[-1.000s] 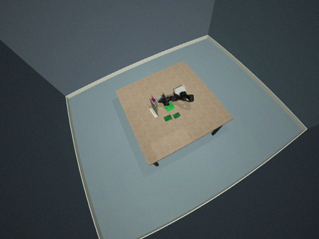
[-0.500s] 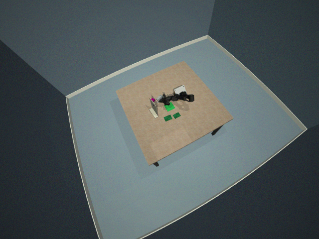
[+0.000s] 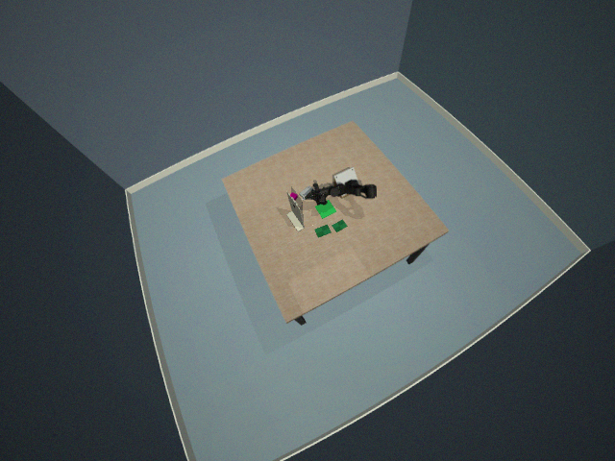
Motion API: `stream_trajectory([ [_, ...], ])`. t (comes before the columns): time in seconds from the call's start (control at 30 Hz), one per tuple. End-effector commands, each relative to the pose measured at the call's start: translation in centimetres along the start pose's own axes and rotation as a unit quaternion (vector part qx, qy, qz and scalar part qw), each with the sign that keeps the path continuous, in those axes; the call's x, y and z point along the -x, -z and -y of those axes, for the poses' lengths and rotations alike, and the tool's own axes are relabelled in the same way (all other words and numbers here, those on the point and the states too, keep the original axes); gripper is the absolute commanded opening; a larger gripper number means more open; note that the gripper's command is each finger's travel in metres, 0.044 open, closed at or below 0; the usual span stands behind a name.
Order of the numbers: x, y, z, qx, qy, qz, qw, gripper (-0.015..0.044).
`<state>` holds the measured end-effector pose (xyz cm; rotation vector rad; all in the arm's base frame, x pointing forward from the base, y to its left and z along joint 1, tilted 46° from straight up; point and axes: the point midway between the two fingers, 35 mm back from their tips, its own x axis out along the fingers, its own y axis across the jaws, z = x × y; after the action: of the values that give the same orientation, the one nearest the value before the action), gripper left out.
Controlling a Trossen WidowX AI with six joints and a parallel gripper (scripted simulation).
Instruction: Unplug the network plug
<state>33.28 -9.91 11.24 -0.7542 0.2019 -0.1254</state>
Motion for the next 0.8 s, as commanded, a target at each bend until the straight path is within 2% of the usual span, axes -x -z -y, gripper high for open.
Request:
stream_trajectory([
  [0.0, 0.2, -0.3, 1.3, 0.003, 0.004, 0.005, 1.0, 0.0],
  [0.53, 1.8, -0.3, 4.7, 0.005, 0.004, 0.006, 1.0, 0.0],
  [0.77, 1.8, -0.1, 4.0, 0.009, -0.02, 0.0, 1.0, 0.0],
])
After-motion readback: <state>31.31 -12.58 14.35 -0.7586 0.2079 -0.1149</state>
